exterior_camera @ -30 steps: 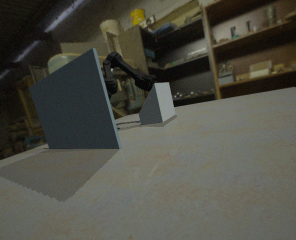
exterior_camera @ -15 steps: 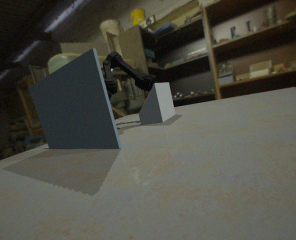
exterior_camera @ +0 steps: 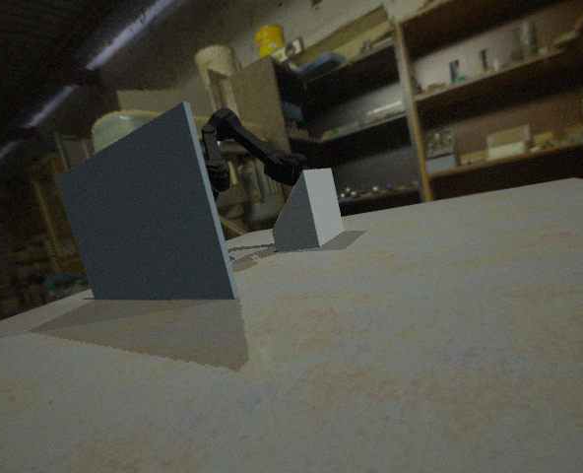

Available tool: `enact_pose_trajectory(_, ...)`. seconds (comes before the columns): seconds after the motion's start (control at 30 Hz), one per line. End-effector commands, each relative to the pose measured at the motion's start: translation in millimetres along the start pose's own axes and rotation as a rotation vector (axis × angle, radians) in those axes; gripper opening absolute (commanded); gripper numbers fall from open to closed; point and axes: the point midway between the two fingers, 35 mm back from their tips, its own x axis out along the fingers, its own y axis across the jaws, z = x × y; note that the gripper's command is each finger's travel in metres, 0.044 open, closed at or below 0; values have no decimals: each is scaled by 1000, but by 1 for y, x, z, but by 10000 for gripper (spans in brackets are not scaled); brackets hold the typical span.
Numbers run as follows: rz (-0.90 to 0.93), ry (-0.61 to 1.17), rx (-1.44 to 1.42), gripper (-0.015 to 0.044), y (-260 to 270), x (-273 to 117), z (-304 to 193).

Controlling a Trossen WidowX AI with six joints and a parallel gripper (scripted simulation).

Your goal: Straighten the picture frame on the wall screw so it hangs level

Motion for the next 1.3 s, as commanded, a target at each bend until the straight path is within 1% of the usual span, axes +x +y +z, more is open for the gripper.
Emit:
enact_pose_trajectory(0.0,0,-1,-4,0,1,0,0)
enact_pose_trajectory(1.27,0,-1,-4,0,9,0,0)
